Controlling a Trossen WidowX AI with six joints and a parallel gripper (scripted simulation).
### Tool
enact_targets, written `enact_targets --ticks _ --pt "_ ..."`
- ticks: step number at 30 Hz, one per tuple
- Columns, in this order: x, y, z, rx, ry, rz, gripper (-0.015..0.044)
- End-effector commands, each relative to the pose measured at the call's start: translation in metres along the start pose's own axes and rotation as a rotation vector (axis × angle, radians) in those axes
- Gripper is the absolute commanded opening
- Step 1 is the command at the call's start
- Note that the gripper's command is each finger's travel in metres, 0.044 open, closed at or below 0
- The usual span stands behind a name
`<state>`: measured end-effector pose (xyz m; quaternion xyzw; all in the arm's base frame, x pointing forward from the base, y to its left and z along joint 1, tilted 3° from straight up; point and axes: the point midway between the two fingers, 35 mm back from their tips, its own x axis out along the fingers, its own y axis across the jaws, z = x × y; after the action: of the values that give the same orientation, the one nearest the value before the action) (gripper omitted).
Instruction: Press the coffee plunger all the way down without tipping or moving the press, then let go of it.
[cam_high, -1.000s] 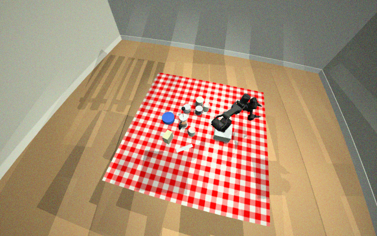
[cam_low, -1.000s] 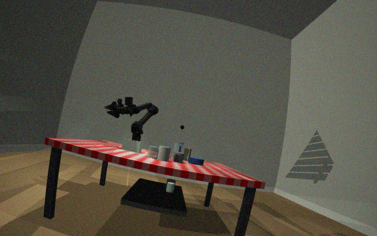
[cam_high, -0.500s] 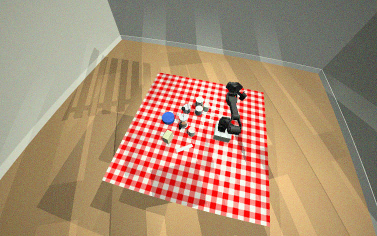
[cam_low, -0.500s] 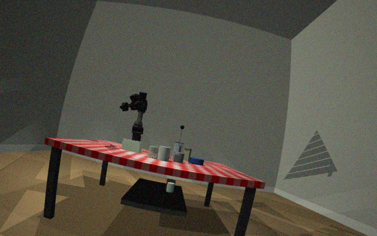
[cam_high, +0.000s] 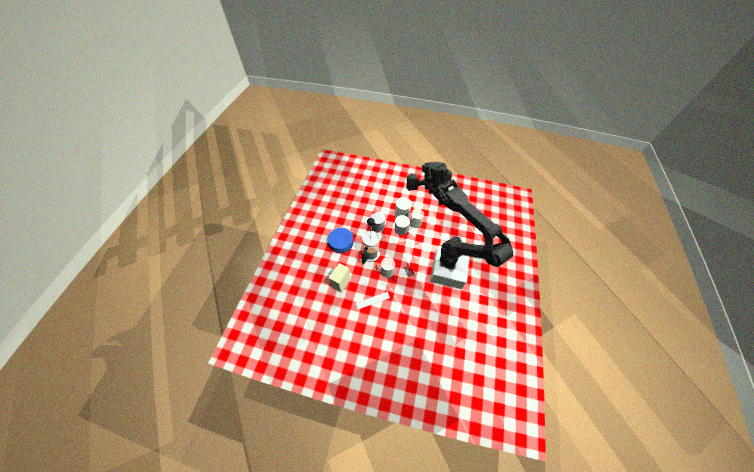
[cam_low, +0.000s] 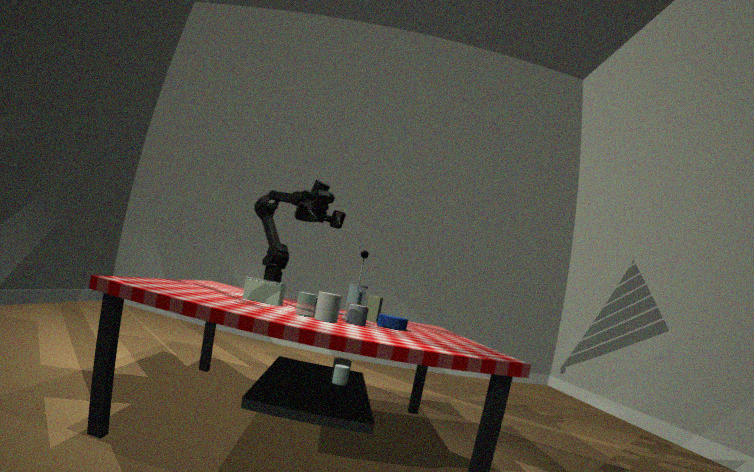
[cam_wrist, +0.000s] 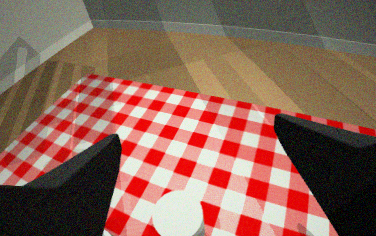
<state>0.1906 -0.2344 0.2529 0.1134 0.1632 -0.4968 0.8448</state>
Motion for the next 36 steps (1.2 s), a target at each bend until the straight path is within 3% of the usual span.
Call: enact_targets --ticks 1,8,13,24,36 --pt "-0.021 0.073 -0.005 -0.137 0.055 0.278 0.044" --pt "-0.09 0.168 -0.024 -0.355 0.119 0.712 0.044" --pt "-0.146 0.208 -0.04 -0.49 0.153 0.974 0.044" --pt "-0.125 0.207 -0.096 -0.492 0.155 0.978 0.044" --pt "-0.119 0.215 -0.098 -0.489 0.154 0.972 0.044"
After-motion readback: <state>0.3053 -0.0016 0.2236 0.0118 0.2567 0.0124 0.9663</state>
